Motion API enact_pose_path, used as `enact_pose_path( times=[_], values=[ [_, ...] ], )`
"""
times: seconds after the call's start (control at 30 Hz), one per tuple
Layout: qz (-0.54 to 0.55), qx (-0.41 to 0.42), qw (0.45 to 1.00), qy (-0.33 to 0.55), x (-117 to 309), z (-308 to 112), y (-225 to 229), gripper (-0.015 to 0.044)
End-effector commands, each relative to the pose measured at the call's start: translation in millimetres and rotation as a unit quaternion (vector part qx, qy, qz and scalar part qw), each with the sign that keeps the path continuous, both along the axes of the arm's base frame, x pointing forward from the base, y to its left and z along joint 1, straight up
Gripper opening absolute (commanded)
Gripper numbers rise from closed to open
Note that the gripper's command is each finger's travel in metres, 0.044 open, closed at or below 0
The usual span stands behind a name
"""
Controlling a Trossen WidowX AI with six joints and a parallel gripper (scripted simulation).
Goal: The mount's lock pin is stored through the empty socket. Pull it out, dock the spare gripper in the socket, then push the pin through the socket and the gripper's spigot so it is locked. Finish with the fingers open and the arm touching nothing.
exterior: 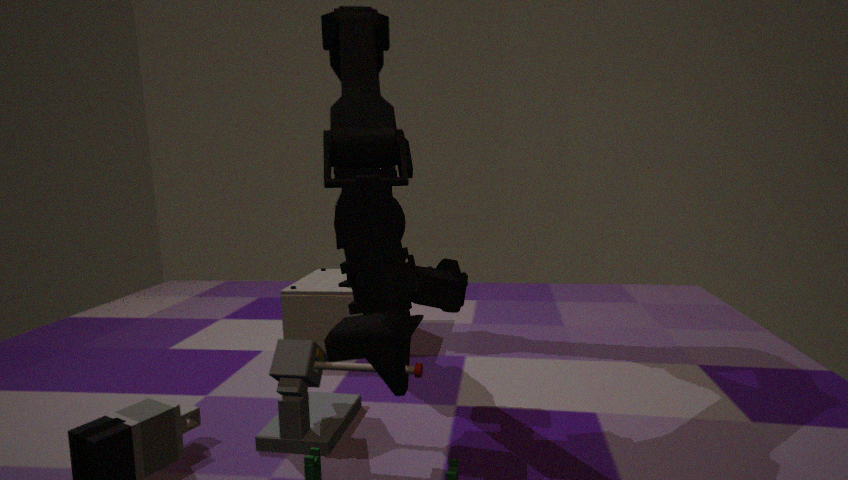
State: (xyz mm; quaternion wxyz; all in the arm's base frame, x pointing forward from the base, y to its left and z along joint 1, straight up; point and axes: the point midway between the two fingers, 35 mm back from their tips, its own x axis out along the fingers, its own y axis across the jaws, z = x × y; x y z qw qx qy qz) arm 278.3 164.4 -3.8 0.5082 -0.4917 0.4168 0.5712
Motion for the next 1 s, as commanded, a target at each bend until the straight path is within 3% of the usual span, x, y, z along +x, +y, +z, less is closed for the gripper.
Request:
enact_pose_path(
  times=[0.0,0.97],
  values=[
    [-0.002,0.0,1.0,0.0,0,0,3,0.0],
    [-0.002,-0.002,1.0,0.0,-4,1,29,0.0]
  ],
)
